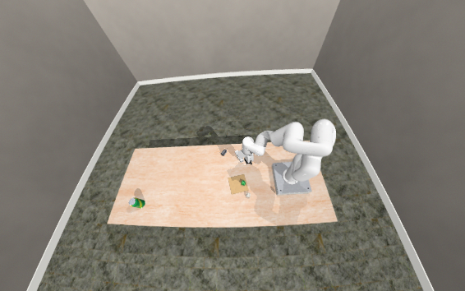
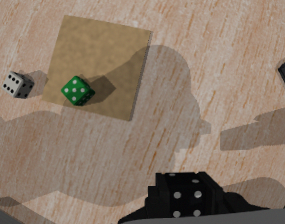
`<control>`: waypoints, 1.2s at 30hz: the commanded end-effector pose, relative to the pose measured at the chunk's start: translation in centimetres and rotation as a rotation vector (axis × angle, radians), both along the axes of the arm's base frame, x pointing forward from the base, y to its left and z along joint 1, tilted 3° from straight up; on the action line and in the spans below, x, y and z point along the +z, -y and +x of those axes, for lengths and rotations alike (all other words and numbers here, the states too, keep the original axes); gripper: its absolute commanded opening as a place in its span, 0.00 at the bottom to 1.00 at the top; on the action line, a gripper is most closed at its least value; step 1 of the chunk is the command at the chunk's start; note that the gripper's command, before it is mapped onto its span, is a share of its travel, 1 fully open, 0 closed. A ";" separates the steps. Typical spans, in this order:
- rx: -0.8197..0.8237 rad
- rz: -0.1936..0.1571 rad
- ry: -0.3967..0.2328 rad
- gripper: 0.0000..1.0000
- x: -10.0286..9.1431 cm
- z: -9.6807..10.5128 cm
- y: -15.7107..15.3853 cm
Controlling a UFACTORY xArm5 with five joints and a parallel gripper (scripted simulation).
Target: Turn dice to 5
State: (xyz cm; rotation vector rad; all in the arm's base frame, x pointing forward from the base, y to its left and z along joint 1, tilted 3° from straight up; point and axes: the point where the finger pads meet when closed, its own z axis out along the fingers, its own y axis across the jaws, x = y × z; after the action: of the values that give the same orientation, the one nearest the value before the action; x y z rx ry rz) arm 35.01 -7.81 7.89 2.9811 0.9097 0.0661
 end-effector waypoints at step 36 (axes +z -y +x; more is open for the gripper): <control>1.220 -0.046 -0.004 0.27 -0.1 4.5 -11.0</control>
State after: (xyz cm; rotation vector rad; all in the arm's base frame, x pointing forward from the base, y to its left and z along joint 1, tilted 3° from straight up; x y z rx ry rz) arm 39.12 2.13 7.73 2.0465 2.3386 0.0508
